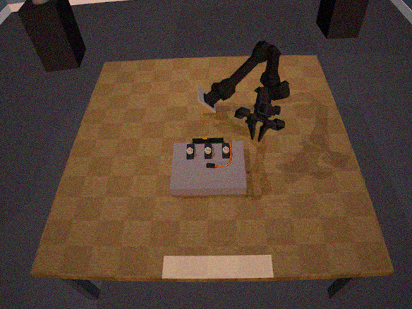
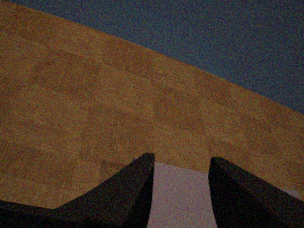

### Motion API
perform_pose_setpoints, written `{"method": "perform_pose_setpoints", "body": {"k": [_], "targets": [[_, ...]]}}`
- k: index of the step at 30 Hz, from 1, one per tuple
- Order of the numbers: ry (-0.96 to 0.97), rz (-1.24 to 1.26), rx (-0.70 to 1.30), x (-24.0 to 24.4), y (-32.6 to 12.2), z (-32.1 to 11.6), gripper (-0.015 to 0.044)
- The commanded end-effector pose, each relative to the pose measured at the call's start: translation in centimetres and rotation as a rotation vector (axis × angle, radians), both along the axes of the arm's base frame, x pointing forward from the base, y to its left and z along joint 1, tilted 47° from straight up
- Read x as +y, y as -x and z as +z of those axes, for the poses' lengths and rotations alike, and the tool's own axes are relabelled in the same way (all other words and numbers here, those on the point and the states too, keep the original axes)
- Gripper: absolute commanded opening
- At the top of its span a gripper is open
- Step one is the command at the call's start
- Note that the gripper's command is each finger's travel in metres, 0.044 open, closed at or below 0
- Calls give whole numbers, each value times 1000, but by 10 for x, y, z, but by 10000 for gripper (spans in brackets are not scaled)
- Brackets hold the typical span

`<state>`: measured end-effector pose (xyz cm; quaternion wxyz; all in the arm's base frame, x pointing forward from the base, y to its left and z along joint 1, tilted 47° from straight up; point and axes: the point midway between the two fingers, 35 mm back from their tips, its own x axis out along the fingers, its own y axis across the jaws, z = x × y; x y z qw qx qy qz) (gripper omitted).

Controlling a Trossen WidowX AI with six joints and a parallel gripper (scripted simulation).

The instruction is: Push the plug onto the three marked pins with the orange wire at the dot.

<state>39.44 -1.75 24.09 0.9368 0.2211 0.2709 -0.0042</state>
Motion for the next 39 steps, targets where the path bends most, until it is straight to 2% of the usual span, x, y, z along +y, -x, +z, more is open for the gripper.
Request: {"method": "perform_pose_setpoints", "body": {"k": [1, 39], "targets": [[-78, -17, 92, -2, -7, -14, 115], [-803, -430, 935, -34, -26, -135, 115]]}}
